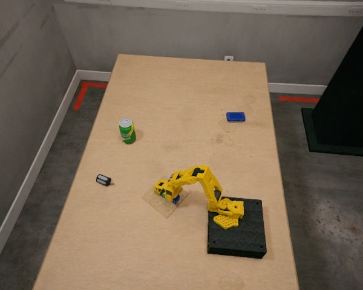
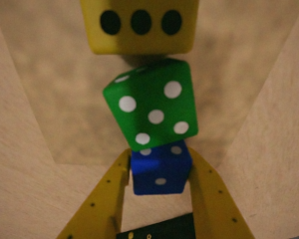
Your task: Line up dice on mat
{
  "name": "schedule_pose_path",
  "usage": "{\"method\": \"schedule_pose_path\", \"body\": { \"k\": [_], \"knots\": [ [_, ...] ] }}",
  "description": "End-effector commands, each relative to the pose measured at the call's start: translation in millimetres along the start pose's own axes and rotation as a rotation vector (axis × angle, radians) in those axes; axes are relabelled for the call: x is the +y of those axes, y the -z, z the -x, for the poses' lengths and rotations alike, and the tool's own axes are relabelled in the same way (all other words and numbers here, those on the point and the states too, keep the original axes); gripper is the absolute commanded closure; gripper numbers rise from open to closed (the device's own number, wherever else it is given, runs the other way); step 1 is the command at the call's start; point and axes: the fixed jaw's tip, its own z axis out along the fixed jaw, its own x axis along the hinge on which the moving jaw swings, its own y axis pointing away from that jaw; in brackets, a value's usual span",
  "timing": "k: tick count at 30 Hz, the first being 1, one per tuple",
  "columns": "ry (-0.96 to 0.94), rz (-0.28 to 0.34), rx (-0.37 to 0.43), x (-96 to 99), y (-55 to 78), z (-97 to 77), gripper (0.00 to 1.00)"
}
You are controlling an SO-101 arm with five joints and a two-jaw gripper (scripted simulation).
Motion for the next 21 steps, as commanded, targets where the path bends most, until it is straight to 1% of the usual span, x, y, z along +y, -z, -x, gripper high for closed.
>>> {"method": "schedule_pose_path", "body": {
  "k": [1, 15, 21],
  "knots": [
    [-0.009, 0.0, 0.005, -1.3, -2.3, -0.8, 0.8],
    [-0.01, 0.0, 0.005, -1.3, -2.3, -0.8, 0.67],
    [-0.01, 0.0, 0.005, -1.3, -2.3, -0.8, 0.64]
  ]
}}
